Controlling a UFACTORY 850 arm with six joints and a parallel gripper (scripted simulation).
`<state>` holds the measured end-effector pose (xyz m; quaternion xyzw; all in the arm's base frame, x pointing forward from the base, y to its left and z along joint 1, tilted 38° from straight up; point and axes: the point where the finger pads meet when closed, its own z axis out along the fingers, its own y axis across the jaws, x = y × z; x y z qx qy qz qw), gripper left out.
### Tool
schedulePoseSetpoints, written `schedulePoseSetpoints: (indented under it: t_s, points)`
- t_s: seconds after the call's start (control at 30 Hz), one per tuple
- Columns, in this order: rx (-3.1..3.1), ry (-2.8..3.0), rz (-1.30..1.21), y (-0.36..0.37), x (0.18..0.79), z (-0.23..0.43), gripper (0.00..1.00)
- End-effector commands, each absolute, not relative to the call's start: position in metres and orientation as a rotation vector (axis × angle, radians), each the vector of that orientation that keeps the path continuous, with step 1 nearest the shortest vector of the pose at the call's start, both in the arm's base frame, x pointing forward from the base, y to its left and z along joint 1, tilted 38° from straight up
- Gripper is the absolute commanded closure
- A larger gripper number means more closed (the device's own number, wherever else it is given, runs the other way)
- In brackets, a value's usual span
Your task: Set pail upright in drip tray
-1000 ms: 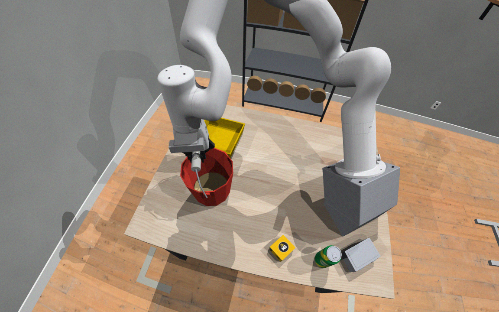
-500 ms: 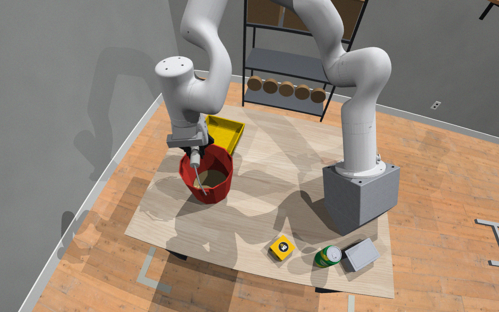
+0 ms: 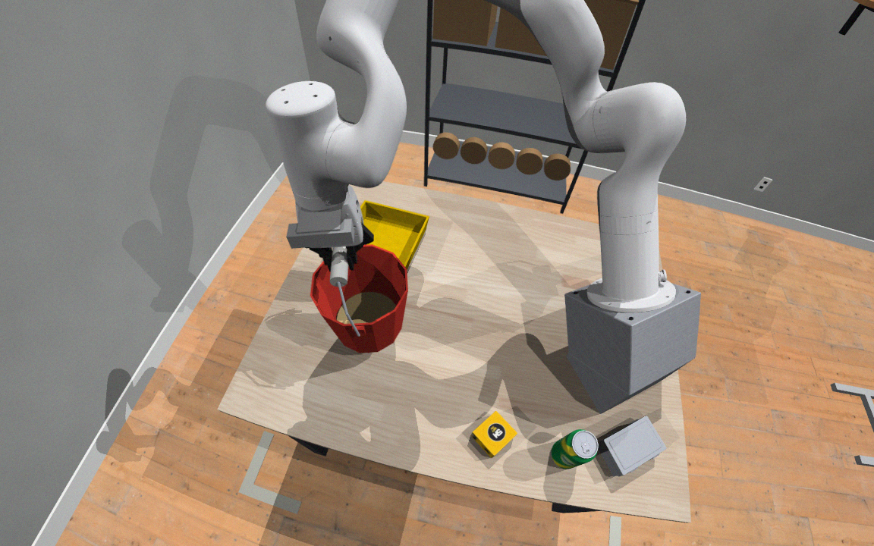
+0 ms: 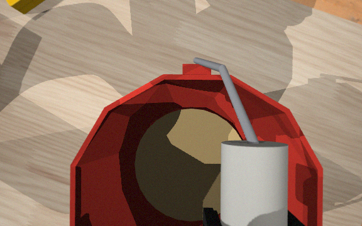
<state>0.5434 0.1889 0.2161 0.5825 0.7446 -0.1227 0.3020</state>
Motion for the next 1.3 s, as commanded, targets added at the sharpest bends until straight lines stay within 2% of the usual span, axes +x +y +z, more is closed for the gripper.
schedulePoseSetpoints:
  t_s: [0.0, 1.27]
  points:
    - [1.545, 1.974, -0.323, 0.193, 0.542, 0.222, 1.00]
    - [1.545, 1.974, -0.323, 0.202, 0.537, 0.236, 1.00]
